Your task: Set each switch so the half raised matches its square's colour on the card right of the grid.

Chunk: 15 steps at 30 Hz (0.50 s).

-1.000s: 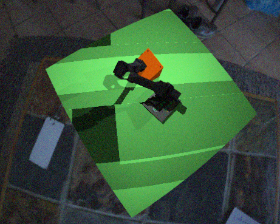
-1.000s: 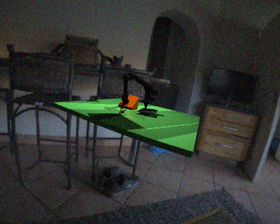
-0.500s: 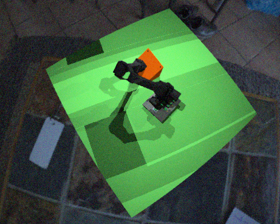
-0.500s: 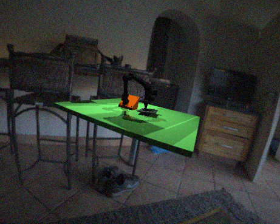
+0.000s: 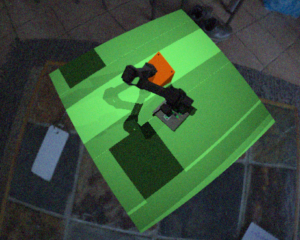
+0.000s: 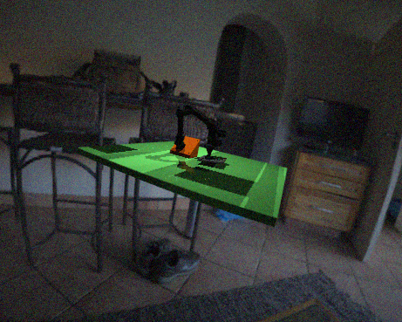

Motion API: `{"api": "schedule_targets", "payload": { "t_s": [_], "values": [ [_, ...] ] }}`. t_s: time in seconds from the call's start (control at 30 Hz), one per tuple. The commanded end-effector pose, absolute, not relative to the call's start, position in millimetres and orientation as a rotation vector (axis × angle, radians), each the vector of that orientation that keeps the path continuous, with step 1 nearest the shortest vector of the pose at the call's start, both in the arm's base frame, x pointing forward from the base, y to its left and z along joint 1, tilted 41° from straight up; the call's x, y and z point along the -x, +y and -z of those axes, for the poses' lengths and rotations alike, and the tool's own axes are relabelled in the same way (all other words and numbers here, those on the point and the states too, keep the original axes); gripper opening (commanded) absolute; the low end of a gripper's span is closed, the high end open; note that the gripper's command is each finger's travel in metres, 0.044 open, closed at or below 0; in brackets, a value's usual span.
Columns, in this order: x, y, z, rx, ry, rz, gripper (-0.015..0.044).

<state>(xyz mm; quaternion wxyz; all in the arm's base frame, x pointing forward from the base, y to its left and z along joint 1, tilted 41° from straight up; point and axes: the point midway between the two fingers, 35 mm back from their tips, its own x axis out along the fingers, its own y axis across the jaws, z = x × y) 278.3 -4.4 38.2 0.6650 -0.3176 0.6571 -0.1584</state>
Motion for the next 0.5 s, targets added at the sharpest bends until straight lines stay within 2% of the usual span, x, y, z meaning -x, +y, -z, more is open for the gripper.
{"api": "schedule_targets", "payload": {
  "t_s": [0.0,0.3,0.47],
  "values": [
    [-277,-6,-37,0.727,1.486,0.36,0.0],
    [-277,-7,-36,0.727,1.486,0.36,0.0],
    [-270,33,-84,0.727,1.465,0.347,0.0]
  ]
}}
